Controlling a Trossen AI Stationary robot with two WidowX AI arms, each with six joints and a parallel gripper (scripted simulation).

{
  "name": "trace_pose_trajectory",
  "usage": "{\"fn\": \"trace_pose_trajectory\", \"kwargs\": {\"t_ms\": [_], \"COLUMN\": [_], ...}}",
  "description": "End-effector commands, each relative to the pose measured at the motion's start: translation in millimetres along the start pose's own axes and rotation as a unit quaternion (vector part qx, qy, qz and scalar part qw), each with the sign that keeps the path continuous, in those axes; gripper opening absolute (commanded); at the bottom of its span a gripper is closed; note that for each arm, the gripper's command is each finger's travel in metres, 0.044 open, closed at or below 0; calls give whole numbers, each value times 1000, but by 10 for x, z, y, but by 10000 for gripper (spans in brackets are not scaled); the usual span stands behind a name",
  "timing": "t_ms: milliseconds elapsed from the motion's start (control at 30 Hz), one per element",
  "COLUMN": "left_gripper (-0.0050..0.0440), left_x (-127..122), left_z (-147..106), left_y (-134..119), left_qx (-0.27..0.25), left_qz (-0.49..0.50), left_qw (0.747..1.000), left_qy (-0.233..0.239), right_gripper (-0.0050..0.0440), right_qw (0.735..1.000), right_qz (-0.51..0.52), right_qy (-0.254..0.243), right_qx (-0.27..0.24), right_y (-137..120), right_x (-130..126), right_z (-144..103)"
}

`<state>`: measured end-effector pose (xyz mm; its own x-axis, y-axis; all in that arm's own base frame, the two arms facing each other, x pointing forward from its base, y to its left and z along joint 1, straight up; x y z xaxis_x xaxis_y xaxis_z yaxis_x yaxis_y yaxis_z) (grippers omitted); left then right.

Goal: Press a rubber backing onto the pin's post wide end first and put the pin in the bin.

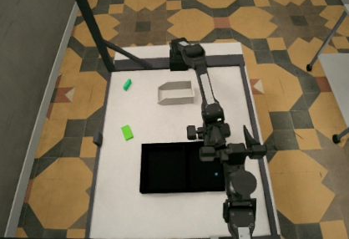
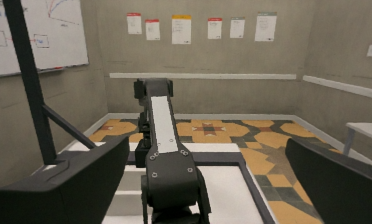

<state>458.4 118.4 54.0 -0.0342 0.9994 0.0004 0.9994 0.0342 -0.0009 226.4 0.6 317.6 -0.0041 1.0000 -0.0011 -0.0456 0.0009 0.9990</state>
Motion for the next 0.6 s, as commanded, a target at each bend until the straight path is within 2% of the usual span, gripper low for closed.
{"fn": "trace_pose_trajectory", "kwargs": {"t_ms": [0,400,567], "left_gripper": [79,0,-1], "left_x": [6,2,5], "left_z": [-165,-221,-164], "left_y": [33,10,23], "left_qx": [-21,-25,-20], "left_qz": [0,1,0], "left_qw": [1000,1000,1000], "left_qy": [4,5,4], "right_gripper": [440,440,440], "right_qw": [1000,1000,1000], "right_qz": [0,0,0], "right_qy": [-2,-2,-2], "right_qx": [-10,-10,-10], "right_y": [55,55,55], "right_x": [-6,-6,-6], "right_z": [-14,-14,-14]}}
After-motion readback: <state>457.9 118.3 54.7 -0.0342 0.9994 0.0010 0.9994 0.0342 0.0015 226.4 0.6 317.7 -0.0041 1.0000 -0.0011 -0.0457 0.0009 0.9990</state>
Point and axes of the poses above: on each arm, the point midway between the two fingers, 35 mm back from their tips, its own z axis out along the fingers, its own x axis across the jaws, y = z × x, the point moved 9 cm from there along -z, back along the fingers
